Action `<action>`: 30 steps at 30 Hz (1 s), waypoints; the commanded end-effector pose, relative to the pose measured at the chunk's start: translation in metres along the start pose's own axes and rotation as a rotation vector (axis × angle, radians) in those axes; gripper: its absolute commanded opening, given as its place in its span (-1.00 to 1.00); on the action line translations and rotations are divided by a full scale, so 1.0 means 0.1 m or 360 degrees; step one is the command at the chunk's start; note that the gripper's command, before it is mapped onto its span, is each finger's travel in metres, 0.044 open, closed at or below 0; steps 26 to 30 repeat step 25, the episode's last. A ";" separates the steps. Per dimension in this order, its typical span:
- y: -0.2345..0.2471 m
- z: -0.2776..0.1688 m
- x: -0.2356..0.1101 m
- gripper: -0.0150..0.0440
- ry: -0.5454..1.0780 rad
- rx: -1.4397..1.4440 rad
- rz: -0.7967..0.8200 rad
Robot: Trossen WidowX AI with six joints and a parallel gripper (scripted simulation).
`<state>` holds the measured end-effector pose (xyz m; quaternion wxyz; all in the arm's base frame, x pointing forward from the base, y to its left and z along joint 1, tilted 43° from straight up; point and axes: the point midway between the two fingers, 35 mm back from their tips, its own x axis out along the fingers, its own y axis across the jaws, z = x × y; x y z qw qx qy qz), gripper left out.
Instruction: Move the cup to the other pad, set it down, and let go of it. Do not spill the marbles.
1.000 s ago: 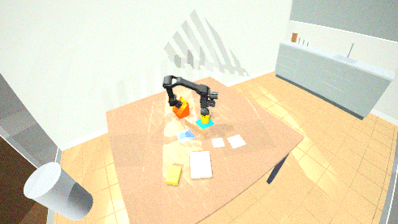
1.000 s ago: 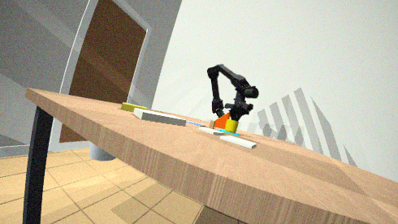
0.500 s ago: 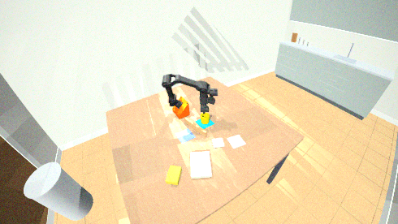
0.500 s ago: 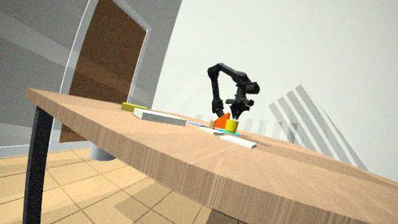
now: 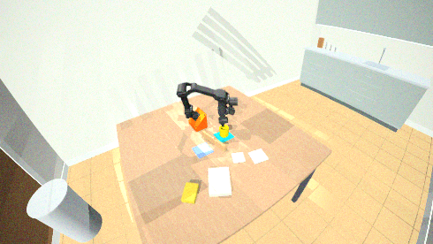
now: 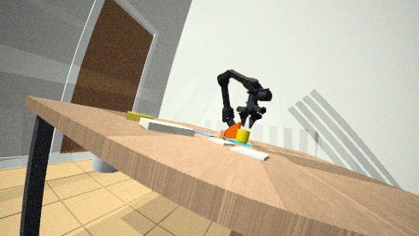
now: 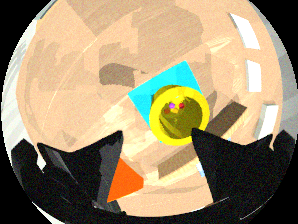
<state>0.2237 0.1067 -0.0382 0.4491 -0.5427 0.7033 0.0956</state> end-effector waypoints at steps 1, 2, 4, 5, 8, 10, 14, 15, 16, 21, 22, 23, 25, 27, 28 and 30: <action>0.00 0.01 -0.03 0.98 0.0000 -0.0002 -0.0001; 0.00 0.01 -0.06 1.00 -0.0001 -0.0001 0.0000; 0.00 0.01 -0.13 1.00 -0.0003 0.0000 0.0001; -0.01 0.01 -0.17 1.00 -0.0004 0.0001 0.0002; -0.01 0.01 -0.29 1.00 -0.0008 0.0003 0.0004; -0.01 0.01 -0.37 1.00 -0.0009 0.0005 0.0005; -0.01 0.00 -0.52 1.00 -0.0012 0.0008 0.0007; 0.00 0.00 -0.56 1.00 -0.0013 0.0009 0.0008; 0.00 -0.01 -0.59 1.00 -0.0014 0.0009 0.0008; 0.00 -0.02 -0.64 1.00 -0.0014 0.0010 0.0009; 0.00 -0.02 -0.64 1.00 -0.0014 0.0010 0.0009; 0.00 -0.02 -0.59 1.00 -0.0004 -0.0003 -0.0002; 0.00 -0.02 -0.59 1.00 -0.0004 -0.0003 -0.0002; 0.00 -0.02 -0.59 1.00 -0.0004 -0.0003 -0.0002; 0.00 -0.02 -0.59 1.00 -0.0004 -0.0003 -0.0002; 0.00 -0.02 -0.59 1.00 -0.0004 -0.0003 -0.0002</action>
